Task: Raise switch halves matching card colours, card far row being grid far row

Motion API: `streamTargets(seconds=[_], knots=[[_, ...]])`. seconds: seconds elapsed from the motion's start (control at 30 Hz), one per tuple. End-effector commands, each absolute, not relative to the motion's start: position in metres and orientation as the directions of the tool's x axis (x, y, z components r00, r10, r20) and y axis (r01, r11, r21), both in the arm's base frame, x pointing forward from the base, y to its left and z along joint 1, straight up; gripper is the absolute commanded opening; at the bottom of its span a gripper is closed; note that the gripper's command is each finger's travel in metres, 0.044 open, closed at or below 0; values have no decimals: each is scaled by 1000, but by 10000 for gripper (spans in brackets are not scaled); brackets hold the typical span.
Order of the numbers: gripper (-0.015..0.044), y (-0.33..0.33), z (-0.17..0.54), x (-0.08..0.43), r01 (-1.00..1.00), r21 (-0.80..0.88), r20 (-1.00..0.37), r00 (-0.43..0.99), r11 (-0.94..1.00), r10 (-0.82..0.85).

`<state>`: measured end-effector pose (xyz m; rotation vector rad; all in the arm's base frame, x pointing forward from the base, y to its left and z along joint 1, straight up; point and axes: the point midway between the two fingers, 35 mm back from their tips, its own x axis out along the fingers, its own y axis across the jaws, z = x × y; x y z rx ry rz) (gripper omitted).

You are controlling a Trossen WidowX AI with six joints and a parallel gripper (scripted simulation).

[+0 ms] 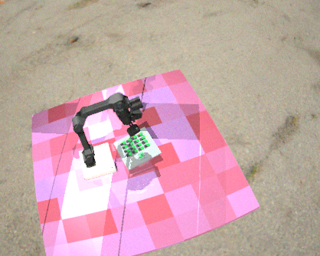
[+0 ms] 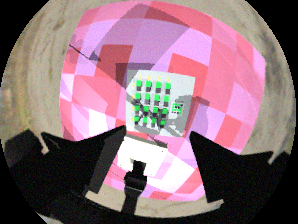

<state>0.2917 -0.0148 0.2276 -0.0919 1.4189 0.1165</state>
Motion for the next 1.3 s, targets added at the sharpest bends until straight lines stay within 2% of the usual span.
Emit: streamTargets(seconds=[0.0, 0.2, 0.47, 0.6, 1.27], knots=[[374, -14, 224, 295, -134, 5, -989, 146, 991, 25], [216, -3, 136, 348, -101, -5, -993, 118, 995, 7], [6, -3, 132, 348, -101, -5, -993, 119, 995, 7], [0, -3, 101, 351, -101, -5, -990, 142, 995, 9], [0, -3, 80, 354, -101, -5, -990, 144, 995, 9]])
